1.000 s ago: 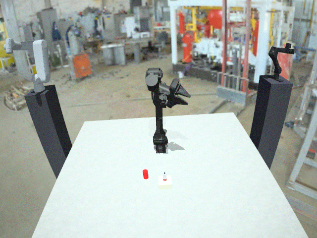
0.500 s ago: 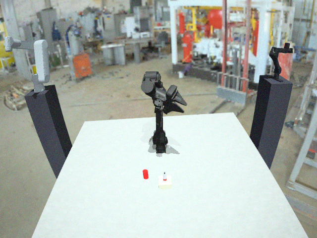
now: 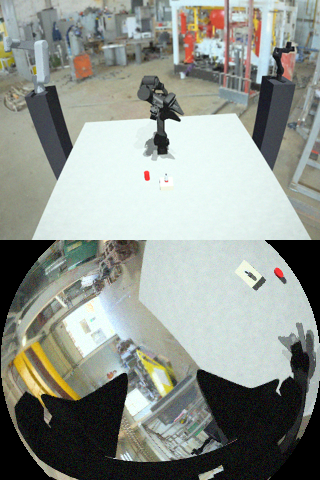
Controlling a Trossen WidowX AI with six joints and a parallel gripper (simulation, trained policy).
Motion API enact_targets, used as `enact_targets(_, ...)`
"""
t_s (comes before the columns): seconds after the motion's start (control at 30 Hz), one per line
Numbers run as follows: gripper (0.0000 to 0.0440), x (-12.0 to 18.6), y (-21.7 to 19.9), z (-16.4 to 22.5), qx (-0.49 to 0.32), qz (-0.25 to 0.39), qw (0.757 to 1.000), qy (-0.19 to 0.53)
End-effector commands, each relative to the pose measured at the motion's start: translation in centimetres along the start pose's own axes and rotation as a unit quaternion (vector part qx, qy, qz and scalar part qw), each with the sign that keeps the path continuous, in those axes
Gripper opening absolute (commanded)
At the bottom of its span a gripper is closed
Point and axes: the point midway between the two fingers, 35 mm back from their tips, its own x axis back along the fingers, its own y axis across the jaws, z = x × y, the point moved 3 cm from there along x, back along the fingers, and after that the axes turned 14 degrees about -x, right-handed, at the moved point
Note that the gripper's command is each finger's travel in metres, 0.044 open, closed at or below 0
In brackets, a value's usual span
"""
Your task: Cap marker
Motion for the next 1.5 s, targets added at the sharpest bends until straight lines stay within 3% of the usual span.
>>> enact_targets(0.0, 0.0333, -0.1, 0.1, -1.3, 0.0, 0.005, 1.0, -0.015)
enact_targets(1.47, 0.0329, 0.7, -1.2, -12.5, -0.012, 0.083, 0.984, -0.157)
